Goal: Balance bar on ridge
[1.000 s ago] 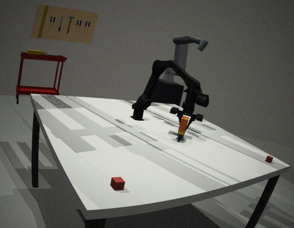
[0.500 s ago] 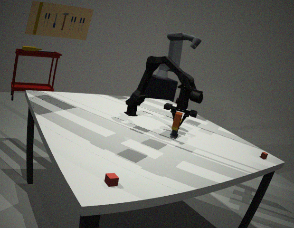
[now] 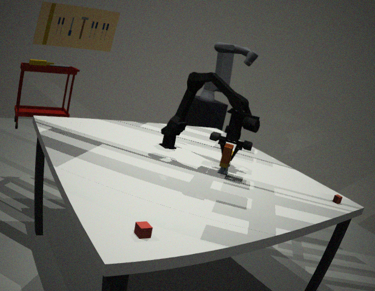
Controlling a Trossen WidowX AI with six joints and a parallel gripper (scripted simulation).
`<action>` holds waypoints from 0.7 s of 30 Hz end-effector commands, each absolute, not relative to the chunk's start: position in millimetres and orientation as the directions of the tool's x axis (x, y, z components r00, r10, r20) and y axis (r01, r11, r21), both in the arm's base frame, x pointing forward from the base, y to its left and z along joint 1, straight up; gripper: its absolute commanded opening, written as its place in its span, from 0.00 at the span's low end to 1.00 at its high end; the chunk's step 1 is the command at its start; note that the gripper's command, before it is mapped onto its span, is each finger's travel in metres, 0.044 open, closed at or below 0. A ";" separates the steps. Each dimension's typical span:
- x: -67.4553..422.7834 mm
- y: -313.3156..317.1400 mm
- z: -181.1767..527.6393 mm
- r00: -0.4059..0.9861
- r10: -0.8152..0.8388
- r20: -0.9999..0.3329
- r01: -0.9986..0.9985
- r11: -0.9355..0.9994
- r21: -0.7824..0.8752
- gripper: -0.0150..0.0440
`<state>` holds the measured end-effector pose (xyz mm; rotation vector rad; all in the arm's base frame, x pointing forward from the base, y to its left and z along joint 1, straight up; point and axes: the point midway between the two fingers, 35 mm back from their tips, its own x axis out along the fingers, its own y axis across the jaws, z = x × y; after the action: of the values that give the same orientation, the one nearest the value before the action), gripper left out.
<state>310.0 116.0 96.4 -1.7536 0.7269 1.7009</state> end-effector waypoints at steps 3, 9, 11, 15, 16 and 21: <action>310.0 115.9 96.3 0.036 0.014 -0.999 -0.732 -0.681 -0.036 0.54; 310.0 115.9 96.3 0.036 0.014 -0.999 -0.732 -0.681 -0.036 0.55; 310.0 115.9 96.3 0.036 0.014 -0.999 -0.732 -0.681 -0.036 0.55; 310.0 115.9 96.3 0.036 0.014 -0.999 -0.732 -0.681 -0.036 0.57; 310.0 115.9 96.3 0.036 0.014 -0.999 -0.732 -0.681 -0.036 0.57; 310.0 115.9 96.3 0.036 0.014 -0.999 -0.732 -0.681 -0.036 0.57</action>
<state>310.0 115.9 96.3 -1.7536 0.7270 1.7009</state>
